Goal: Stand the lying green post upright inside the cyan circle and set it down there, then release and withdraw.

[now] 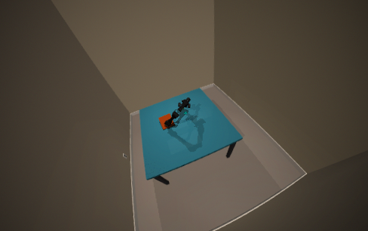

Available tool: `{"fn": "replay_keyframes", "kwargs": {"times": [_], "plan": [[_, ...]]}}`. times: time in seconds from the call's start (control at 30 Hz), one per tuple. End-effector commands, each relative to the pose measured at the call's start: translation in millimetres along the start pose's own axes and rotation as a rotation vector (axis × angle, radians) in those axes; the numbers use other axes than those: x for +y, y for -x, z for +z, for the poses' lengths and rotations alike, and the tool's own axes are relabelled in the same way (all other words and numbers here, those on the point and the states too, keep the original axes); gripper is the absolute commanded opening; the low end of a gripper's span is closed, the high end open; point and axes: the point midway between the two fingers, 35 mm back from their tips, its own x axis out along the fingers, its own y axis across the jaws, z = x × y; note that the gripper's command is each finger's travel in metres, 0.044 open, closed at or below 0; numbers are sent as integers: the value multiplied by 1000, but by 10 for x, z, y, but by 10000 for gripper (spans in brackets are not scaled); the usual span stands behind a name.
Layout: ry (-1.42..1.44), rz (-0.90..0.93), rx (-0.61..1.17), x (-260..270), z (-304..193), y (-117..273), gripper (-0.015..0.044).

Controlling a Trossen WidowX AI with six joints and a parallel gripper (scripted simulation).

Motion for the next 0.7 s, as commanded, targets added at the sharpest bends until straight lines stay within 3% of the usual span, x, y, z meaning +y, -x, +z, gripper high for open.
{"fn": "replay_keyframes", "kwargs": {"times": [0.0, 0.67], "plan": [[4, 8, -30, 0, -16, 4, 22], [20, 22, -179, -22, -25, 15, 22]]}}
